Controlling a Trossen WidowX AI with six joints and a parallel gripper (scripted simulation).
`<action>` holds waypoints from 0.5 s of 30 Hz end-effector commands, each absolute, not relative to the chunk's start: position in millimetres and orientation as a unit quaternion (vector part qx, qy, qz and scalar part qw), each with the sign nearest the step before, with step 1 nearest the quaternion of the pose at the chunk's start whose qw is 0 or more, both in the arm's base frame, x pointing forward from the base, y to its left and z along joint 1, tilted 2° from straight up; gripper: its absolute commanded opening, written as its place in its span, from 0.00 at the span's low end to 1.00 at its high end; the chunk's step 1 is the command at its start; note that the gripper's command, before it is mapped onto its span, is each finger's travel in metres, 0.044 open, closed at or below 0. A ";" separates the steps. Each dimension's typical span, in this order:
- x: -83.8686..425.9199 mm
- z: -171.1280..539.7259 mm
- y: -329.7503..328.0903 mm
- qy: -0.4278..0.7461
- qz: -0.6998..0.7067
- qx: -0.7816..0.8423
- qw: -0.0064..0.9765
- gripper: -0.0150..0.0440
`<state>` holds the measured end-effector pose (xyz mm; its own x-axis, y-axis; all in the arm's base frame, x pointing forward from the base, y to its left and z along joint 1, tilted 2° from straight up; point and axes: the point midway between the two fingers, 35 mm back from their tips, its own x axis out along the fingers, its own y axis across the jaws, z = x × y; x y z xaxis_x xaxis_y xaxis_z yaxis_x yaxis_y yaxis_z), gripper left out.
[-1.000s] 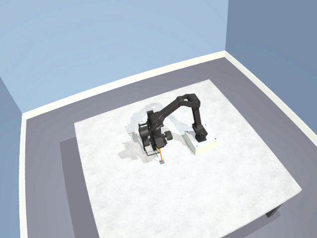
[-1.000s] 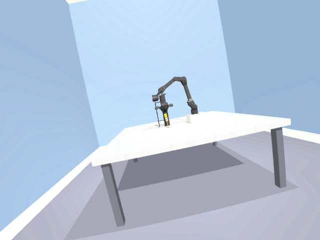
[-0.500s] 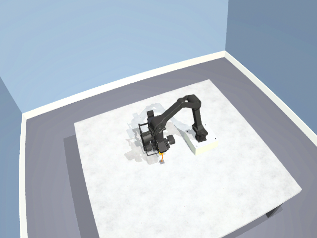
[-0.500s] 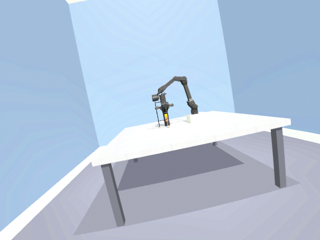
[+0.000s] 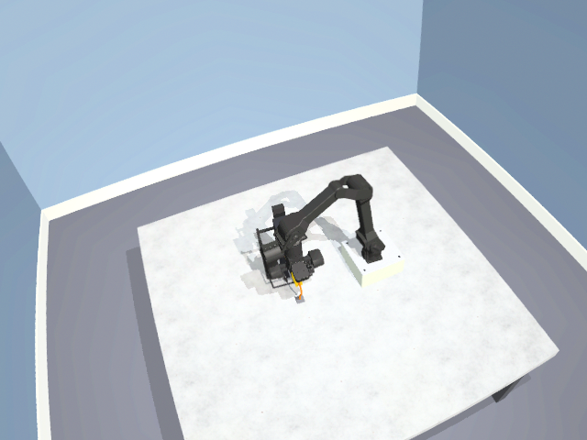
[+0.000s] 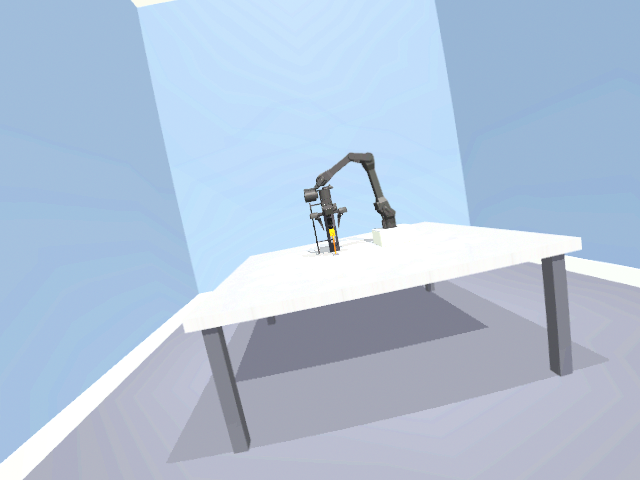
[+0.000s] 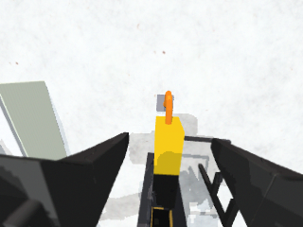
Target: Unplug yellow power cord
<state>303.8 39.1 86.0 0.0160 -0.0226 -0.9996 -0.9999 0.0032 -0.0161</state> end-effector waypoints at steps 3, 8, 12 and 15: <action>304.8 93.3 78.5 0.500 0.492 -0.508 0.500 1.00; 303.4 96.7 97.3 0.499 0.492 -0.508 0.500 1.00; 303.4 96.7 97.3 0.499 0.492 -0.508 0.500 1.00; 303.4 96.7 97.3 0.499 0.492 -0.508 0.500 1.00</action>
